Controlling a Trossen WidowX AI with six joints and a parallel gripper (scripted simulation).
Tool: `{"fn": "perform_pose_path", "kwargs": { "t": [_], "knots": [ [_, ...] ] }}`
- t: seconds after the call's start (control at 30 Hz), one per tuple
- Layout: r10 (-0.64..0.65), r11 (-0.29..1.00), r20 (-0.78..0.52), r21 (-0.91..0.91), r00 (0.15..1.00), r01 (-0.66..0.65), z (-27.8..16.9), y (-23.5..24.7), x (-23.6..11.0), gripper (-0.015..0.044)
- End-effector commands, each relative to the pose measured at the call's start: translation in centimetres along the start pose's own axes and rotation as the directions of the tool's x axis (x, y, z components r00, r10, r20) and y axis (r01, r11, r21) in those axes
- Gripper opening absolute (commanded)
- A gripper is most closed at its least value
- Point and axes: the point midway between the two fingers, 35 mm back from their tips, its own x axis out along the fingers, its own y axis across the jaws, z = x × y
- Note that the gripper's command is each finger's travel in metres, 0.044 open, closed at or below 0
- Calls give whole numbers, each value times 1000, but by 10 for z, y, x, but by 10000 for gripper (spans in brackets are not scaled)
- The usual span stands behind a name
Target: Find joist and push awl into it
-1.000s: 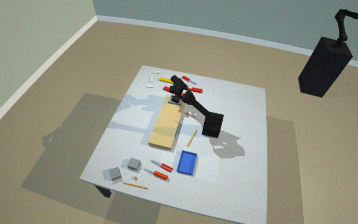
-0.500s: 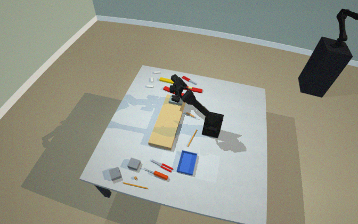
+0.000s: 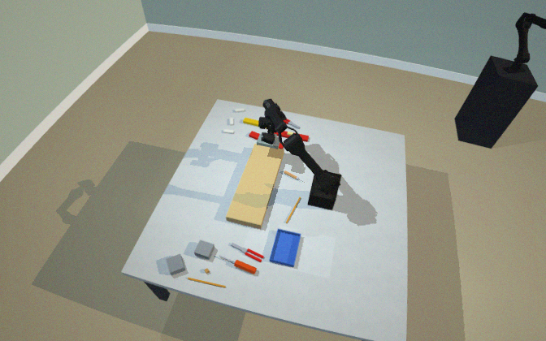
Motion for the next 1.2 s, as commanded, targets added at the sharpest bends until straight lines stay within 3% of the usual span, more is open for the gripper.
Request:
{"fn": "perform_pose_path", "kwargs": {
  "t": [0.0, 0.63, 1.17],
  "knots": [
    [-4, 1000, -2, -11, 1000, 4, 3, 3, -6, 0],
    [-24, 962, -31, -273, 999, 15, 43, 122, 0, 0],
    [-13, 869, -46, -495, 999, -12, 45, 235, 8, 0]
  ]
}}
